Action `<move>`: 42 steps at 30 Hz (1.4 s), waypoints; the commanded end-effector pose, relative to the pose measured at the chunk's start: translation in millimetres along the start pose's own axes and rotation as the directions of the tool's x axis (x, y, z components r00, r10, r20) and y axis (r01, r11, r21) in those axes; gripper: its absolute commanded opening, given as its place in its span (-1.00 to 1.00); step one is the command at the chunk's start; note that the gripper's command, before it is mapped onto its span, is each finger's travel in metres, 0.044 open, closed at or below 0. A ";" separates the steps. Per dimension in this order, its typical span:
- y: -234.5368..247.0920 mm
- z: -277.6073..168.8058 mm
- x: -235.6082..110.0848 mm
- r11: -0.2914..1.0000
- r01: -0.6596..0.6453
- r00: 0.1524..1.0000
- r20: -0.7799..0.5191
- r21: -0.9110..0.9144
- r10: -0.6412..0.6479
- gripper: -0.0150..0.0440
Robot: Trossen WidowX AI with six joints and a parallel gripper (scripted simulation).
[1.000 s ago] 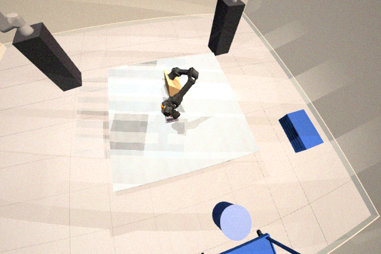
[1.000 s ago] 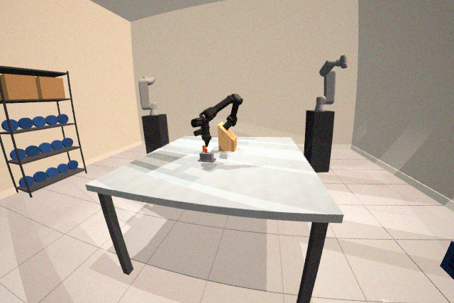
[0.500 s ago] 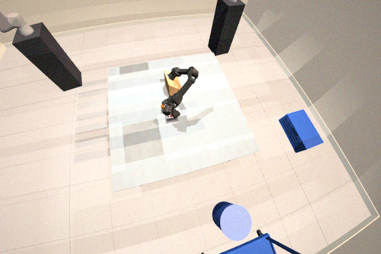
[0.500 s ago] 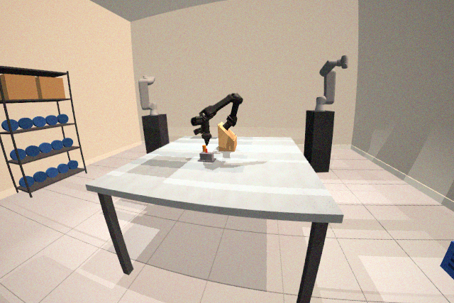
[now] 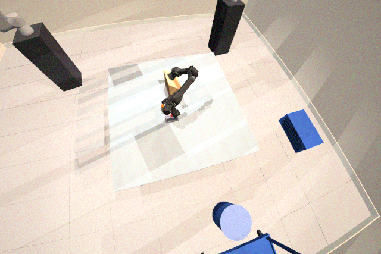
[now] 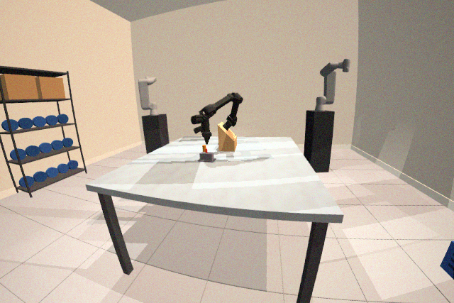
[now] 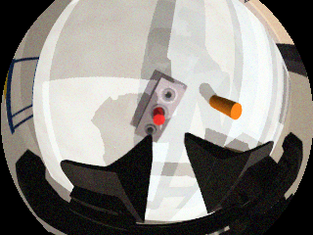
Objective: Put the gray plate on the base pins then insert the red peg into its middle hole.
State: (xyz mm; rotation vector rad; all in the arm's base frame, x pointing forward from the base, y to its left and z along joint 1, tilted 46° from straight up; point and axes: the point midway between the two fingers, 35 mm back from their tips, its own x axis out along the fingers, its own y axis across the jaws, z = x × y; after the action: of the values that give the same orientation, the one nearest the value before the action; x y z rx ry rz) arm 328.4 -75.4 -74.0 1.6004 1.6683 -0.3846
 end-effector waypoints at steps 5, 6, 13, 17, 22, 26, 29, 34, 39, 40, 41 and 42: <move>-0.2 -0.3 -5.8 1.000 0.002 1.000 0.003 -0.007 -0.002 0.02; -0.4 -0.4 -6.5 1.000 0.002 1.000 0.003 -0.007 -0.002 0.02; -1.2 -0.9 -11.0 1.000 0.002 1.000 0.003 -0.006 -0.002 0.02; -1.7 -1.3 -13.5 1.000 0.002 1.000 0.004 -0.006 -0.002 0.02; -1.9 -1.3 -38.9 1.000 0.003 1.000 0.005 -0.006 -0.003 0.02; -1.9 -1.3 -38.9 1.000 0.003 1.000 0.005 -0.006 -0.003 0.02; -2.7 -0.5 -38.9 1.000 0.003 1.000 0.005 -0.006 -0.003 0.02; -2.7 -0.5 -38.9 1.000 0.003 1.000 0.005 -0.006 -0.003 0.02; -2.5 -0.8 -38.9 1.000 0.003 1.000 0.005 -0.006 -0.003 0.02; -2.5 -0.8 -38.9 1.000 0.003 1.000 0.005 -0.006 -0.003 0.02; -2.5 -0.8 -38.9 1.000 0.003 1.000 0.005 -0.006 -0.003 0.02; -2.5 -0.8 -38.9 1.000 0.003 1.000 0.005 -0.006 -0.003 0.02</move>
State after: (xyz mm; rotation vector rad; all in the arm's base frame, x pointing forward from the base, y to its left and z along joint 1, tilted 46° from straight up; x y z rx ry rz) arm 322.1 -102.6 -47.2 1.5975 1.6653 -0.3857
